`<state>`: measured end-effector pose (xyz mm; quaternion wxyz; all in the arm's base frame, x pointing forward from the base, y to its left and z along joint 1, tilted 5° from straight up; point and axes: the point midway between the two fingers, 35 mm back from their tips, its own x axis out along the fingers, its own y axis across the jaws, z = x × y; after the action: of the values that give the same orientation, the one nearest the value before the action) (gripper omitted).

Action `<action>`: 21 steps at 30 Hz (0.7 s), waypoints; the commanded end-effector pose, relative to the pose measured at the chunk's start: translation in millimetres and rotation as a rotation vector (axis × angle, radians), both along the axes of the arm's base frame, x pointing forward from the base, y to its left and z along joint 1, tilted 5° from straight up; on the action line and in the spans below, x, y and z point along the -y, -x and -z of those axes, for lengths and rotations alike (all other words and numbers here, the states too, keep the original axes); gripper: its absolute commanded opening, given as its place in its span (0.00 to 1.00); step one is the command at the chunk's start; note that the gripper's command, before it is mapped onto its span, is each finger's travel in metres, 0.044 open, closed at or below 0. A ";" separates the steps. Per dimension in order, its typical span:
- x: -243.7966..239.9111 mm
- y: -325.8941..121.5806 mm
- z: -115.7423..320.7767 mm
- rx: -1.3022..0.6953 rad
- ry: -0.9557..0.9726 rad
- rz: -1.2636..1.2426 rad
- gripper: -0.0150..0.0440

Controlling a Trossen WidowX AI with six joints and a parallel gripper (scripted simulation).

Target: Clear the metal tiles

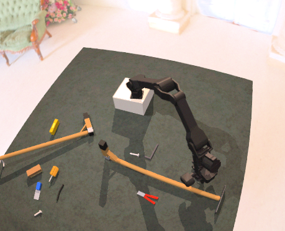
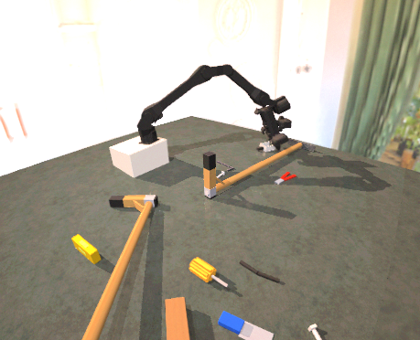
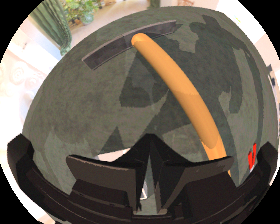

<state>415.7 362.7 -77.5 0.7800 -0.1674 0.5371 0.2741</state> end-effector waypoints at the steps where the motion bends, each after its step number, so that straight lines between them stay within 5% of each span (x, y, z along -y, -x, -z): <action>1: -3.9 7.8 -4.4 0.006 -0.002 0.003 0.25; 21: -14.1 40.0 -5.9 0.001 -0.001 0.003 0.25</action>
<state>382.3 374.5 -75.2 0.7790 -0.1669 0.5386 0.2744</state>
